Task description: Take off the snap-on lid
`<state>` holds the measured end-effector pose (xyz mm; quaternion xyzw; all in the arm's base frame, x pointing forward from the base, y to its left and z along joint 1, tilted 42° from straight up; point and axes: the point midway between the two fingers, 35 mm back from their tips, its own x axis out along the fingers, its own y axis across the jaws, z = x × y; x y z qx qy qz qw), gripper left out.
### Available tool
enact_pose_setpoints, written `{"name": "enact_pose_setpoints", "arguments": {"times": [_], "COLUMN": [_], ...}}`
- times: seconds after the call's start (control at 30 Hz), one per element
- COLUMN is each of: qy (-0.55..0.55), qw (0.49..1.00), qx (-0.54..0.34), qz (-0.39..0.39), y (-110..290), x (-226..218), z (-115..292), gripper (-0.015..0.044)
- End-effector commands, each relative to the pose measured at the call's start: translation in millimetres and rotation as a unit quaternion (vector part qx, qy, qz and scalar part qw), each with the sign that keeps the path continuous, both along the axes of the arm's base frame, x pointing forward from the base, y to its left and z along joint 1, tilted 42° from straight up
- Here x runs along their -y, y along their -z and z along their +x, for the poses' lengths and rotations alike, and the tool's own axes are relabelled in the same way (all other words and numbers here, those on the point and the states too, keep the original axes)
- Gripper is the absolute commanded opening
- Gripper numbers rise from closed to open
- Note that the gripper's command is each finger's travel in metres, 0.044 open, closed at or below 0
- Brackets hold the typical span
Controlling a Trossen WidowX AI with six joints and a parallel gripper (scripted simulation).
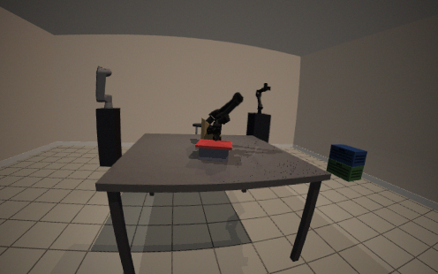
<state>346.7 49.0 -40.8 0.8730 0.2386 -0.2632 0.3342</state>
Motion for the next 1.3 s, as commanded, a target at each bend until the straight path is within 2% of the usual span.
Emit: {"name": "enact_pose_setpoints", "arguments": {"times": [0.0,1.27], "qy": [0.000,0.000], "qw": [1.000,1.000], "qx": [0.000,0.001], "qz": [-0.001,-0.001], "y": [-0.8,-6.8], "x": [1.1,5.9], "z": [-0.2,-1.4], "gripper": [0.0000,0.0000]}}
